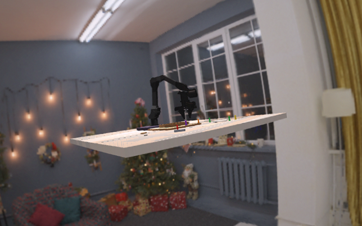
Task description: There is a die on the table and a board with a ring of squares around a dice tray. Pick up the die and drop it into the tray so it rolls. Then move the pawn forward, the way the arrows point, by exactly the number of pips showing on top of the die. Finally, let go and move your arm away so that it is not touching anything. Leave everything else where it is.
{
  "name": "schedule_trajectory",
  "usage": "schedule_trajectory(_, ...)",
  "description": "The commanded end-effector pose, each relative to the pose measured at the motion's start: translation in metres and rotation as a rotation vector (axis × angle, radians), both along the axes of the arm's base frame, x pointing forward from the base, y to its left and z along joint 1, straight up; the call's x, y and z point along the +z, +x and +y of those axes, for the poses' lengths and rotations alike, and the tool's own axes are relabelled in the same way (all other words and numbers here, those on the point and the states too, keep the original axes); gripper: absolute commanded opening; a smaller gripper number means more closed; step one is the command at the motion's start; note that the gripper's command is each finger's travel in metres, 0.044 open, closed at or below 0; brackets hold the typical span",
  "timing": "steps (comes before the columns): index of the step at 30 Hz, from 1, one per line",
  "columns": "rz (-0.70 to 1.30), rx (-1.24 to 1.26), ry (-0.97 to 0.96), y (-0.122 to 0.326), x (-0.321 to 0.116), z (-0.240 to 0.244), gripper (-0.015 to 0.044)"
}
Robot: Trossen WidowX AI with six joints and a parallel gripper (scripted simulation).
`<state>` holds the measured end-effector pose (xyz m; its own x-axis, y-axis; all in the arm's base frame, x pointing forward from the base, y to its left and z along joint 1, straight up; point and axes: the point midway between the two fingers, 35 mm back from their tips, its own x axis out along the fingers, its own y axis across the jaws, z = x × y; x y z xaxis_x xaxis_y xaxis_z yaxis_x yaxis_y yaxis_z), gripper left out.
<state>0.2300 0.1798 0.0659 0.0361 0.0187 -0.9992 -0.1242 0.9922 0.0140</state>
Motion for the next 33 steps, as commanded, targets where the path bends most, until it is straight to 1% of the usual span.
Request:
schedule_trajectory(1,0.015,-0.007,-0.003,-0.002,-0.009,-0.001,0.0275)
schedule_trajectory(25,0.015,-0.007,-0.003,-0.002,-0.041,0.000,0.0275)
schedule_trajectory(31,0.015,-0.007,-0.003,-0.002,-0.041,0.000,0.0118)
schedule_trajectory(33,0.015,-0.007,-0.003,-0.002,-0.041,0.000,0.0104)
